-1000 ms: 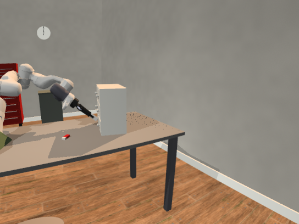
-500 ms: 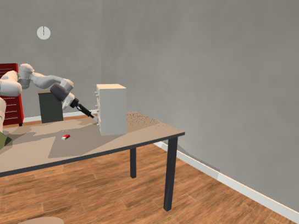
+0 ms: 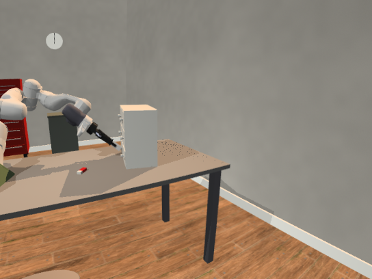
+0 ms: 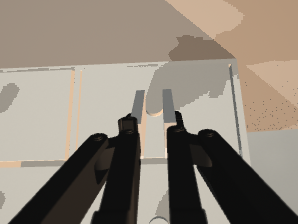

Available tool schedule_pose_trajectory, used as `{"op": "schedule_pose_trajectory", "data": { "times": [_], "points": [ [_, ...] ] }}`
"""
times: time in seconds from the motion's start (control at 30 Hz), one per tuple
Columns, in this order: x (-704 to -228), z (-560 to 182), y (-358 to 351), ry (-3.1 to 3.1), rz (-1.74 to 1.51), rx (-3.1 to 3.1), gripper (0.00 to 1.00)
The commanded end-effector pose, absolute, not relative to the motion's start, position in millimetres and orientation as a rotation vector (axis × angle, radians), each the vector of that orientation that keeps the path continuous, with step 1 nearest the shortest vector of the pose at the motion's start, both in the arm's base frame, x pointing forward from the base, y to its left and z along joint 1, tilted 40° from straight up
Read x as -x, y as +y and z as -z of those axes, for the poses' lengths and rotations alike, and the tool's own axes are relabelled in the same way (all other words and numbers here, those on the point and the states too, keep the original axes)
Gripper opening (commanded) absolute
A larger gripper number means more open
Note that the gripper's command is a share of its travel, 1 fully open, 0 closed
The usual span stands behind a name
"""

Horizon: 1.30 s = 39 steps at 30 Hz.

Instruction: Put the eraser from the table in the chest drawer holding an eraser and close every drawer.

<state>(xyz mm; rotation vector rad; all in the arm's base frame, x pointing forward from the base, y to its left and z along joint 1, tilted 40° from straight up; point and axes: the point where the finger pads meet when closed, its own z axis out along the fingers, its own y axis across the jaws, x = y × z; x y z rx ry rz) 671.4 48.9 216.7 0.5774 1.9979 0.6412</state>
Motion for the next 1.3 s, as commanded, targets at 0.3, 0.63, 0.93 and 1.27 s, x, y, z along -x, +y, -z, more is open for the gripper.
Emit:
{"op": "schedule_pose_trajectory", "data": {
  "times": [0.3, 0.63, 0.93, 1.27],
  "points": [
    [-660.9, -215.7, 51.0, 1.997, -0.643, -0.582, 0.08],
    [-651.1, -215.0, 53.5, 1.997, -0.643, -0.582, 0.08],
    [-638.5, -214.0, 56.7, 1.997, -0.643, -0.582, 0.08],
    [-627.6, -213.2, 59.5, 1.997, -0.643, -0.582, 0.08]
  ]
}}
